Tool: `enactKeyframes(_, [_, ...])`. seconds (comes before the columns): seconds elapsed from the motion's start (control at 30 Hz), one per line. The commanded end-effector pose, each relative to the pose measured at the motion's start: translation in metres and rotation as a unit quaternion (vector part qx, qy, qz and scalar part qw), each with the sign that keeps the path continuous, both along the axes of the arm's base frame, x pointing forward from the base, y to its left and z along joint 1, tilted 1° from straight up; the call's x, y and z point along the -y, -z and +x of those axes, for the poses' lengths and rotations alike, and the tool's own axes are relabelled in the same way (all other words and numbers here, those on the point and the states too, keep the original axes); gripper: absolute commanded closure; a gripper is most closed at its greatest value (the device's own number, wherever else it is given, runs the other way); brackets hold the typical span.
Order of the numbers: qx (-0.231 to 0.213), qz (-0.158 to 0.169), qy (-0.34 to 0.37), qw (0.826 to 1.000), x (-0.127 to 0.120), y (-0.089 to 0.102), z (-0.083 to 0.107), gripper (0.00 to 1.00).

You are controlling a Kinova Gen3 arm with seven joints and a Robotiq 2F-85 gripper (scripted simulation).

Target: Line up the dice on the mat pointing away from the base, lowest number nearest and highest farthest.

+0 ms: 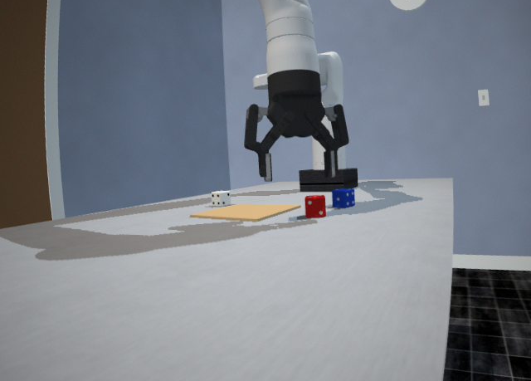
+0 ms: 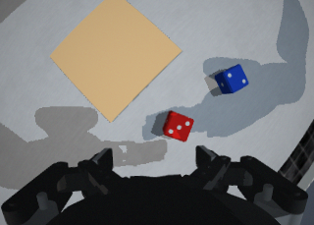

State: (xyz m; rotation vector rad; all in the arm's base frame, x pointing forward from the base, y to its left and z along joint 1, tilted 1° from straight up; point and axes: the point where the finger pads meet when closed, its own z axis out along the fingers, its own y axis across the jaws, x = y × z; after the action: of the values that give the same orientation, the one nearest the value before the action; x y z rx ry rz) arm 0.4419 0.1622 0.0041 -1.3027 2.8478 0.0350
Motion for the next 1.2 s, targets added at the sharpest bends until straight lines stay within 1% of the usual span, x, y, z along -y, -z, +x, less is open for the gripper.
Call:
enactKeyframes(0.0, [-0.005,-0.001,-0.003,1.0,-0.022,0.001,-0.001,0.0])
enactKeyframes(0.13, [-0.005,-0.001,-0.003,1.0,-0.037,0.001,0.002,0.0])
enactKeyframes(0.27, [-0.005,0.0,-0.003,1.0,-0.043,0.001,0.003,0.0])
enactKeyframes(1.17, [-0.006,-0.001,-0.004,1.0,-0.044,0.001,0.002,0.0])
